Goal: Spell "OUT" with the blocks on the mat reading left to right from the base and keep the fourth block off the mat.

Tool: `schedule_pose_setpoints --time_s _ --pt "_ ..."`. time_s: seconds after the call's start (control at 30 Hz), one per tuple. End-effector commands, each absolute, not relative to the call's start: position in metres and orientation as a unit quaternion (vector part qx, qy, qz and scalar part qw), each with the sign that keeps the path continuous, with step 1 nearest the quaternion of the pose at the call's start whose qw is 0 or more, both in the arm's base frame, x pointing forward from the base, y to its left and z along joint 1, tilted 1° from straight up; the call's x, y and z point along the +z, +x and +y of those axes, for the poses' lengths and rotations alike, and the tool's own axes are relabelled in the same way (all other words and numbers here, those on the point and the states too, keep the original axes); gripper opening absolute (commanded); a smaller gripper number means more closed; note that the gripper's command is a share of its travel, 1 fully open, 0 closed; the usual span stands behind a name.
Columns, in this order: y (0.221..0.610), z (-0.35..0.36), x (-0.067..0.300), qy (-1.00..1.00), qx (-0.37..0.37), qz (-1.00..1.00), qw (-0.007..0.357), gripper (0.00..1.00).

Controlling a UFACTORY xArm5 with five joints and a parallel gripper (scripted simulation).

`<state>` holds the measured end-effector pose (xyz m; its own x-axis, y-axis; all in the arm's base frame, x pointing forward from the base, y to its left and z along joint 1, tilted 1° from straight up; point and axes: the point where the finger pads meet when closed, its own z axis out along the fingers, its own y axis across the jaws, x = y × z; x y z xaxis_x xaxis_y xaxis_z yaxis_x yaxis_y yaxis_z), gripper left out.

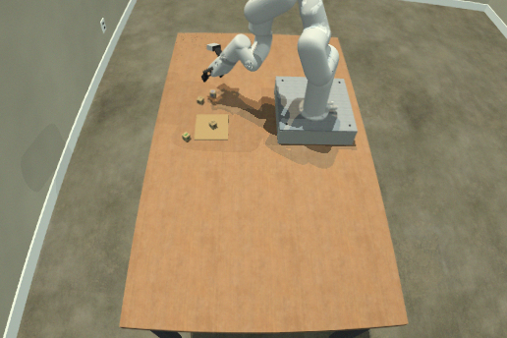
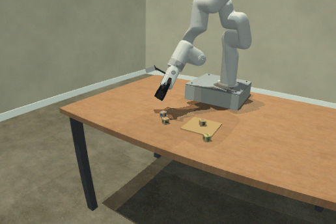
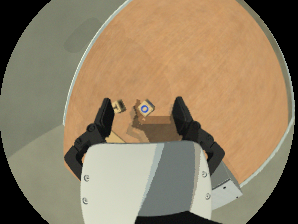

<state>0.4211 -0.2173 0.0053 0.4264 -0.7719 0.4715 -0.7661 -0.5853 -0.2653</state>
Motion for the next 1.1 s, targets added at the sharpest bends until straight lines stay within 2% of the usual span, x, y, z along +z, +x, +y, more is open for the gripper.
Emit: schedule_pose_setpoints --time_s 0.0,0.53,1.07 --pt "0.429 -0.218 0.005 -0.829 -0.241 0.505 0.019 1.00" --pt "0.434 -0.212 0.016 -0.774 -0.140 0.617 0.031 1.00" --pt "0.425 -0.198 0.049 -0.689 -0.033 0.724 0.013 1.00"
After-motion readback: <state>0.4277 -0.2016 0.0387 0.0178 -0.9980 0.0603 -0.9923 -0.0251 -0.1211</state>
